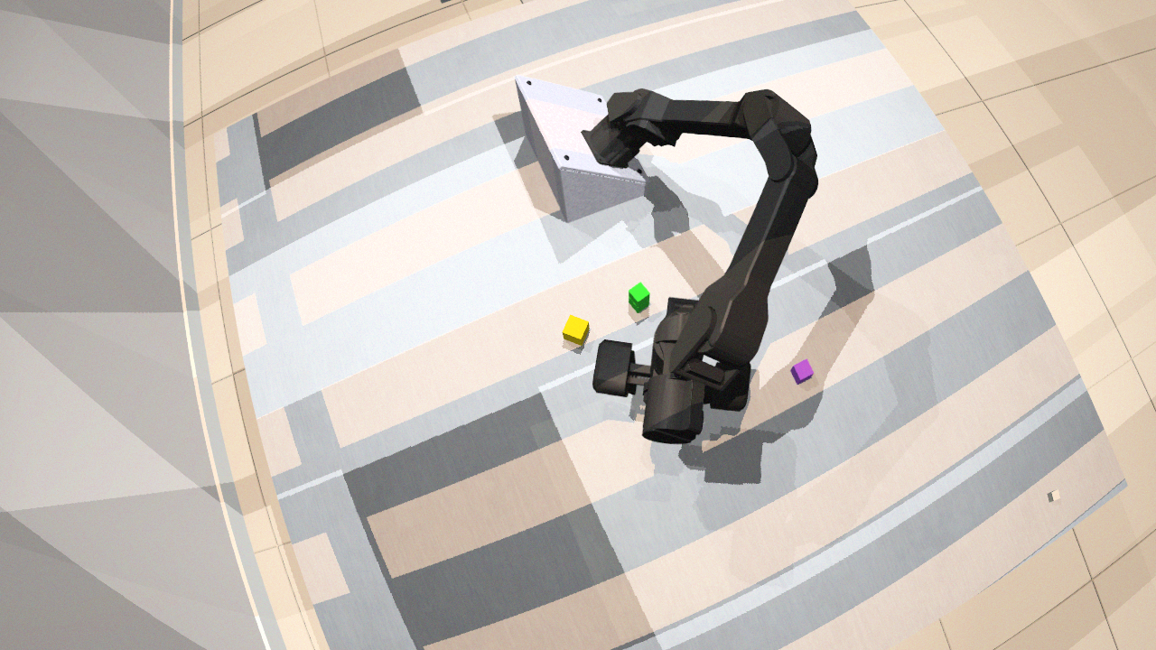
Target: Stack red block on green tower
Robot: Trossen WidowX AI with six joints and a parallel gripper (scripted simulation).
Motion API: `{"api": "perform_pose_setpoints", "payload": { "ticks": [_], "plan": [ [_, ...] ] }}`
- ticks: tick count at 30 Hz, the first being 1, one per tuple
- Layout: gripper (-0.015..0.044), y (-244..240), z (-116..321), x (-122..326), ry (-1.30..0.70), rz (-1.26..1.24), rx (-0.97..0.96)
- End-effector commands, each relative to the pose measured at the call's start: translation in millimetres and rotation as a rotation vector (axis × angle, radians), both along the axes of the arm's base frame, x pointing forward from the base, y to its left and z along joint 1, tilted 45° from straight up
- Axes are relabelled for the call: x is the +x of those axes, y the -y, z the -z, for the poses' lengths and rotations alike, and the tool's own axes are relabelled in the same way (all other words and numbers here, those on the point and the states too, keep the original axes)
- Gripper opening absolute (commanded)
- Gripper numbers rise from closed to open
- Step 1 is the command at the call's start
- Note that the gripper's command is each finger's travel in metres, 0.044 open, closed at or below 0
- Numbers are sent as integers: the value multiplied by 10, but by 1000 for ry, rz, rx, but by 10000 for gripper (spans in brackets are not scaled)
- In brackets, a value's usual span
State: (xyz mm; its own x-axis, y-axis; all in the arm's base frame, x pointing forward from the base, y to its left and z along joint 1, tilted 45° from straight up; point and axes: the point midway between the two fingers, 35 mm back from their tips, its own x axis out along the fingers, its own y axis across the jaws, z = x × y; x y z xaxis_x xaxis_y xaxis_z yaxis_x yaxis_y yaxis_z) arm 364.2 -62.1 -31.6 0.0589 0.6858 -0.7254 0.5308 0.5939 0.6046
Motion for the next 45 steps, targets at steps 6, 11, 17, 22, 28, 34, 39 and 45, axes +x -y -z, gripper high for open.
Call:
{"api": "perform_pose_setpoints", "payload": {
  "ticks": [6, 11, 17, 22, 28, 34, 39, 45],
  "plan": [
    [440, -163, 162, -30, -17, -7, 12],
    [440, -206, 208, -26, -17, -7, 12],
    [440, -275, 280, -21, -17, -7, 12],
    [440, -333, 339, -19, -16, -7, 13],
    [440, -374, 379, -19, -16, -7, 13],
    [440, -374, 379, -19, -16, -7, 13],
    [440, -374, 379, -19, -16, -7, 13],
    [335, -369, 375, -20, -16, -7, 13]
  ]
}}
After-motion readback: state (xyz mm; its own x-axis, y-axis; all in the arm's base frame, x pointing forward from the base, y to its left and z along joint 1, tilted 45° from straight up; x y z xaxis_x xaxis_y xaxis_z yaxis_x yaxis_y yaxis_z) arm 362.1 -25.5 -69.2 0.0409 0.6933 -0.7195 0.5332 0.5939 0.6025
